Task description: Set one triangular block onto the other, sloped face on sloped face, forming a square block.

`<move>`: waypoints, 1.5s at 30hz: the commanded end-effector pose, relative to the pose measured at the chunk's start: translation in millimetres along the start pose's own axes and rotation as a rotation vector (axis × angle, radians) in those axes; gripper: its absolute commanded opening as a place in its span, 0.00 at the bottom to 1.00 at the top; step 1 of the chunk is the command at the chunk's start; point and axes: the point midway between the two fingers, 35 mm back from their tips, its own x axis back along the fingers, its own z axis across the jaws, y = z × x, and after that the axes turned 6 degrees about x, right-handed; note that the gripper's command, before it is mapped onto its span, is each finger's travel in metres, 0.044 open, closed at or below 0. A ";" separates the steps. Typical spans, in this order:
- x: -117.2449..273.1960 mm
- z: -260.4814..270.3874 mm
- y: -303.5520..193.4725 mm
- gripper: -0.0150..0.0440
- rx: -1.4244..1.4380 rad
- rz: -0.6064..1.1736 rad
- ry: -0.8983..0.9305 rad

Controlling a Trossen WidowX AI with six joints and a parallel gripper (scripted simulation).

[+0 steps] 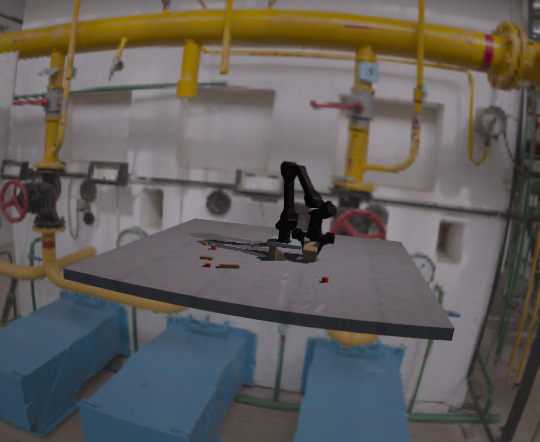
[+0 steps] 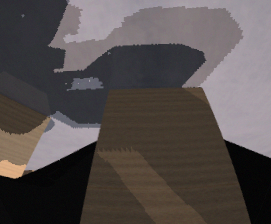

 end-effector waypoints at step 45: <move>75.5 2.3 -43.9 1.00 -0.006 0.231 0.024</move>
